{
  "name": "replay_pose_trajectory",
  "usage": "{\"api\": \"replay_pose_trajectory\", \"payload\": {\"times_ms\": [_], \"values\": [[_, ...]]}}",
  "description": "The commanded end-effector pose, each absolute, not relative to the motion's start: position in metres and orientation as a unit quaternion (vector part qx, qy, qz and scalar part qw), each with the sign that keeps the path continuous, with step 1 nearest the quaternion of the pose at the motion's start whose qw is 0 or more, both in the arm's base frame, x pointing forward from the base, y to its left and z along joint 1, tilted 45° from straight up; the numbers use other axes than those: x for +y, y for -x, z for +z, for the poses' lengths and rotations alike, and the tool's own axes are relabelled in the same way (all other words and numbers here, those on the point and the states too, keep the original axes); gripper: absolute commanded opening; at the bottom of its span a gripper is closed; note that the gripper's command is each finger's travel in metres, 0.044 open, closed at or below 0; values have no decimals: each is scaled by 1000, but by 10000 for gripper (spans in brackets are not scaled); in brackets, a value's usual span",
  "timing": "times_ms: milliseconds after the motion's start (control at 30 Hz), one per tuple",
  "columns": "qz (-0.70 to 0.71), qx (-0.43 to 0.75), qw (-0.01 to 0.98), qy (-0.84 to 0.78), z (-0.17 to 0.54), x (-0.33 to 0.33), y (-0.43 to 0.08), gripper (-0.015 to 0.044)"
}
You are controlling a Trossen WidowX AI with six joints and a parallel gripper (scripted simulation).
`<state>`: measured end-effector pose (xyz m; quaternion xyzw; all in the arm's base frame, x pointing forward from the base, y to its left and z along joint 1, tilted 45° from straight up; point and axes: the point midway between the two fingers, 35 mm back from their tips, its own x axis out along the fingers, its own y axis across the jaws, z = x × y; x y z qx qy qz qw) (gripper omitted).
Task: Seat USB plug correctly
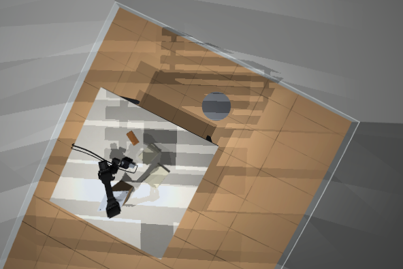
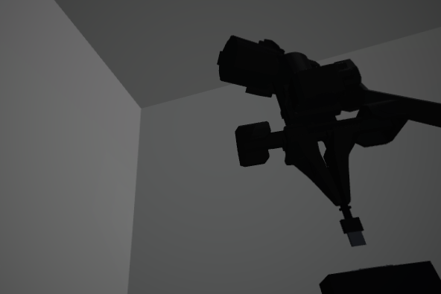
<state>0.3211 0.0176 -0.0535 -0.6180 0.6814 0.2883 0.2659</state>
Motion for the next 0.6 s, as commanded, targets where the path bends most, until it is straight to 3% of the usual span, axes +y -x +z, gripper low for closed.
{"api": "replay_pose_trajectory", "payload": {"times_ms": [0, 567], "values": [[288, 682, 267, 618, -54, 17, -321, 0], [286, 682, 273, 615, -56, 17, -321, 0]]}}
